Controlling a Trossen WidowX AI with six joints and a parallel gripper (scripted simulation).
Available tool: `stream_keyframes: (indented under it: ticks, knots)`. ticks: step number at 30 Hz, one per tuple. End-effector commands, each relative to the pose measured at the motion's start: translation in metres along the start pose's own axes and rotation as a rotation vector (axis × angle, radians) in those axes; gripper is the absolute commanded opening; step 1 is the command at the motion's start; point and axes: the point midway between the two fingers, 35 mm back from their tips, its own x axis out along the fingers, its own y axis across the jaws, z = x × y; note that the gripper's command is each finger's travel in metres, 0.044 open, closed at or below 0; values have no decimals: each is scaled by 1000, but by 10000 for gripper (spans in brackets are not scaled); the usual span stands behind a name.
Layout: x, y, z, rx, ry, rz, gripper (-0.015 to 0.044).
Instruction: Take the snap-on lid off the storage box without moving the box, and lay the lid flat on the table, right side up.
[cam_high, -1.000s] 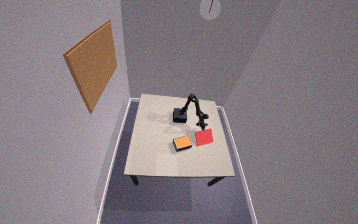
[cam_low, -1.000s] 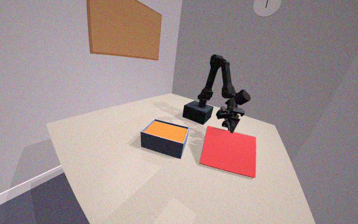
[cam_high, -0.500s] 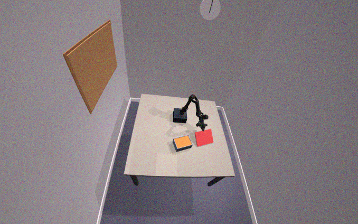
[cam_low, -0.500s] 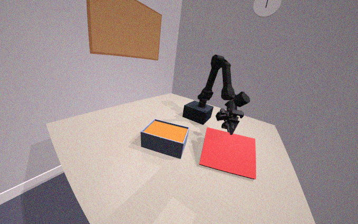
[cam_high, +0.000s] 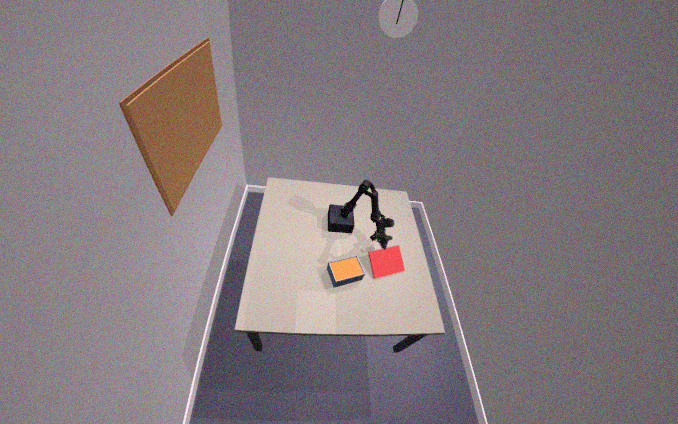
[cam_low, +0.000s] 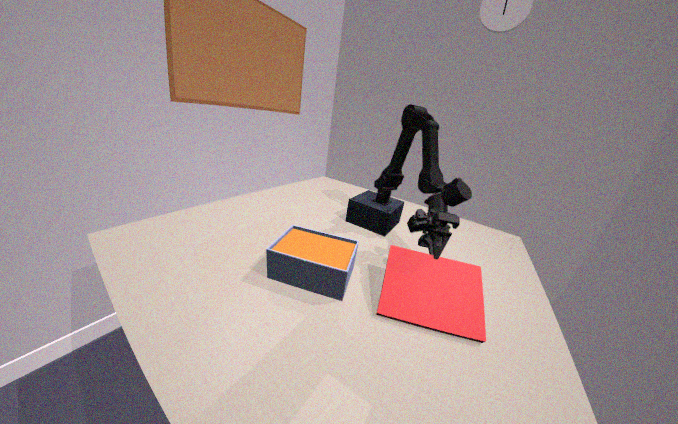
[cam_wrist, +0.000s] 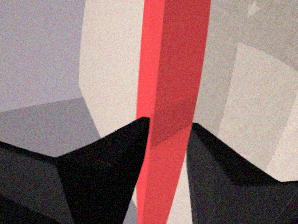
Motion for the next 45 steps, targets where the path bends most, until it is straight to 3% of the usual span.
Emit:
stream_keyframes:
  ticks: [1, 29, 39, 42, 45]
  knots:
    - [5, -13, 3, -14, -7, -25, 0]
    - [19, -31, 4, -14, -8, -25, 0]
    - [15, -20, 1, -14, -7, -25, 263]
    - [15, -20, 1, -14, -7, -25, 275]
    - [11, -24, 2, -14, -7, -25, 354]
